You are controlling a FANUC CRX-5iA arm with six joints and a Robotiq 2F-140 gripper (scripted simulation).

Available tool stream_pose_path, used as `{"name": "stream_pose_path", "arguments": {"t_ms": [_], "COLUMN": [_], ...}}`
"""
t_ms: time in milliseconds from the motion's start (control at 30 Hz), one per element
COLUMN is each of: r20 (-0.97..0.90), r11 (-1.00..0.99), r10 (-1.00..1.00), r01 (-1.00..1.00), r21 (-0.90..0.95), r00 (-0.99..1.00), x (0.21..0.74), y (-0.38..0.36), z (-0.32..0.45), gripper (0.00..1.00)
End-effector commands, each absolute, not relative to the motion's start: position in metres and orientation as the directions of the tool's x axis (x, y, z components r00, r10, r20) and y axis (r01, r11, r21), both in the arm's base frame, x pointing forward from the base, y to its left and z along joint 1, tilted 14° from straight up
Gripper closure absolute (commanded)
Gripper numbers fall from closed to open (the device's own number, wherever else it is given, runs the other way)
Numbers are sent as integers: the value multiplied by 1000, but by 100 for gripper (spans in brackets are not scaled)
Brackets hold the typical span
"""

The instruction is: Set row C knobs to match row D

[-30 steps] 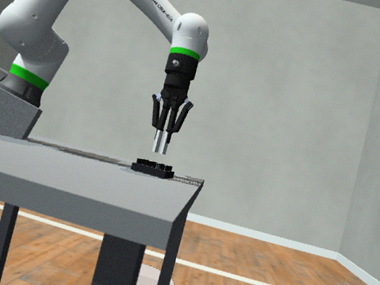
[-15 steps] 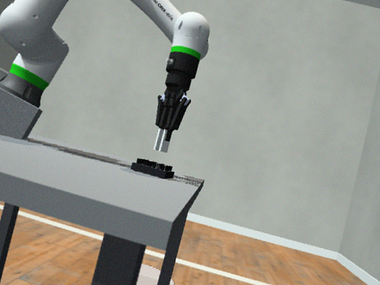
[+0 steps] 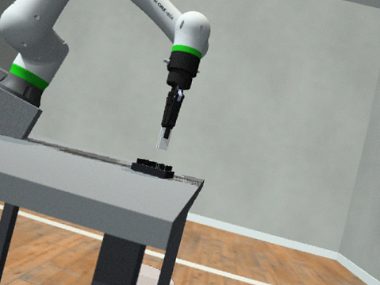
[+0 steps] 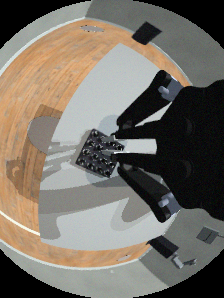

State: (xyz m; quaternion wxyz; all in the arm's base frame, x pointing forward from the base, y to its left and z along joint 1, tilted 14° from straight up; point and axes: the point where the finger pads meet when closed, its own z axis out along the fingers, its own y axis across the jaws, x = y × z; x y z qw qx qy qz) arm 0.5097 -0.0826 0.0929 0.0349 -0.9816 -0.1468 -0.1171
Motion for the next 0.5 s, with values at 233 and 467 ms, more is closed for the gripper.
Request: {"name": "stream_pose_path", "arguments": {"t_ms": [233, 467], "r20": [211, 203], "r11": [-992, -983], "r10": [-84, -162], "r01": [-63, -139], "r21": [-105, -121], "r00": [974, 966], "x": [510, 510], "y": [-77, -76], "z": [99, 100], "gripper": [88, 88]}}
